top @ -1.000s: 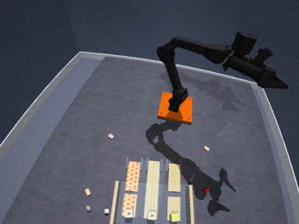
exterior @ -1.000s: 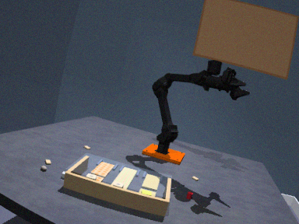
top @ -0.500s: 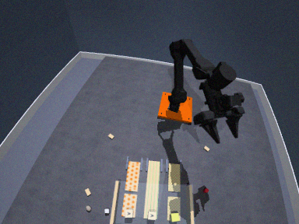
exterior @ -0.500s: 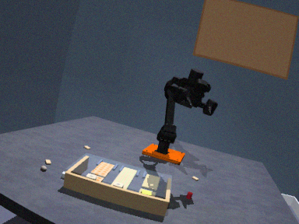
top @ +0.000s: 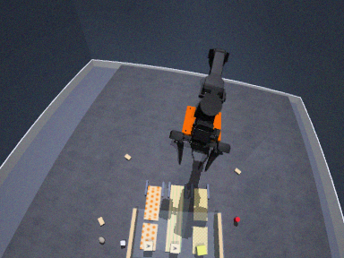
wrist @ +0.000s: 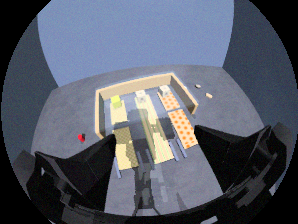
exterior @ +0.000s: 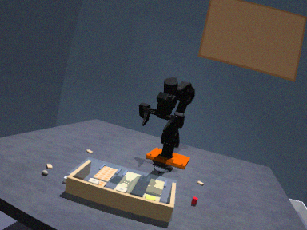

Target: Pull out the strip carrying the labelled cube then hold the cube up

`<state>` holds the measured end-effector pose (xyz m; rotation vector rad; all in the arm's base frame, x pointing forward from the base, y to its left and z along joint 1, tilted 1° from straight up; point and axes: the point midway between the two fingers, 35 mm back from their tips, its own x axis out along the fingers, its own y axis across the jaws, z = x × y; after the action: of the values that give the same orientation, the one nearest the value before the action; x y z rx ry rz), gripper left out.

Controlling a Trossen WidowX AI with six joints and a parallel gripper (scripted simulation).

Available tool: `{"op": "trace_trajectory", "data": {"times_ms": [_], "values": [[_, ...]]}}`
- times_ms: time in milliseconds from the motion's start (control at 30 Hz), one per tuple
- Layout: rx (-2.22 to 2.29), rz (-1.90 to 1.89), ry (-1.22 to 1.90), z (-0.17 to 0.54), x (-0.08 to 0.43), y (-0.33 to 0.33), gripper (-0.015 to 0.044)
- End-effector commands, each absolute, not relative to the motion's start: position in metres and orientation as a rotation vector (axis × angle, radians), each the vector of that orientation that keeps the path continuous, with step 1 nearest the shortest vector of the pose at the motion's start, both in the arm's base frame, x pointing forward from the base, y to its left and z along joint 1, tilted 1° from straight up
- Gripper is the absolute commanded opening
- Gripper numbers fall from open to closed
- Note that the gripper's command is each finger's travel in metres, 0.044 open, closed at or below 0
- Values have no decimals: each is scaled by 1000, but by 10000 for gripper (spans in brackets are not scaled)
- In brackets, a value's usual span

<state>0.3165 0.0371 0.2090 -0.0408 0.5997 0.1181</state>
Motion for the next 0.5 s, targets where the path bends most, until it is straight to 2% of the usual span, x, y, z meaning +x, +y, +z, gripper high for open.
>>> {"op": "trace_trajectory", "data": {"times_ms": [0, 233, 467], "values": [[-31, 106, 612, 206, 316, 34, 400], [-31, 106, 612, 206, 316, 34, 400], [-99, 123, 857, 184, 342, 35, 216]]}}
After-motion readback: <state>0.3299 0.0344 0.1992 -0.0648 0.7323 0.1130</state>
